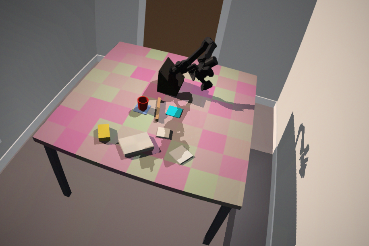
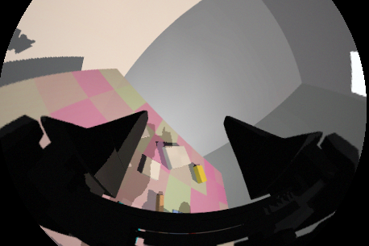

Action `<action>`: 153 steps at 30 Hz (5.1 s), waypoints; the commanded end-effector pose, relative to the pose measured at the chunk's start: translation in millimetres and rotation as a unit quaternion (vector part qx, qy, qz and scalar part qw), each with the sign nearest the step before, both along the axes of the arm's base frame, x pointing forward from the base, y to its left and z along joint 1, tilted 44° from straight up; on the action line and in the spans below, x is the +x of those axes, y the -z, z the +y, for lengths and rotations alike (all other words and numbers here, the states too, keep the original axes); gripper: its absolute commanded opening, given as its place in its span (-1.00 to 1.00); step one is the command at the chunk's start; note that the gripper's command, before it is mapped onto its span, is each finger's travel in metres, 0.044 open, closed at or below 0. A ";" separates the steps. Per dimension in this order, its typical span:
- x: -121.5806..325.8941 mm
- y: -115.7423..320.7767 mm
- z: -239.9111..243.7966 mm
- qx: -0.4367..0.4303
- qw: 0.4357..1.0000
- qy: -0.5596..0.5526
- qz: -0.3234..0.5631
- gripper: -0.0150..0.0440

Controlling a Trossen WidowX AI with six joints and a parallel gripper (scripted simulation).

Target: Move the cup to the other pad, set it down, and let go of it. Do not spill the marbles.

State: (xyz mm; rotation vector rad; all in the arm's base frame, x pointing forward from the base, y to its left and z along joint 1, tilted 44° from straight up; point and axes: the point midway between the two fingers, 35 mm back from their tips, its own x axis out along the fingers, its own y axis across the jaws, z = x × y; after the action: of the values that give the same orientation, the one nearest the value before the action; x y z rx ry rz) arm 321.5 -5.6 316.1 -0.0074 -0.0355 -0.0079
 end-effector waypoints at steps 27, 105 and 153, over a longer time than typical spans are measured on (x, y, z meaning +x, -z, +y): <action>-11.4 334.8 -99.1 -0.146 0.737 -0.447 0.485 0.01; -20.4 388.5 -70.6 -0.094 0.724 -0.515 0.449 -0.49; -29.9 340.3 -59.8 -0.091 0.725 -0.514 0.449 -0.49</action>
State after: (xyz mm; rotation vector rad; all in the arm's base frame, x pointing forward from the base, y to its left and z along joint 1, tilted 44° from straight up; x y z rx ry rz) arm 292.5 -70.1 -28.1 -0.1935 0.9551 1.1319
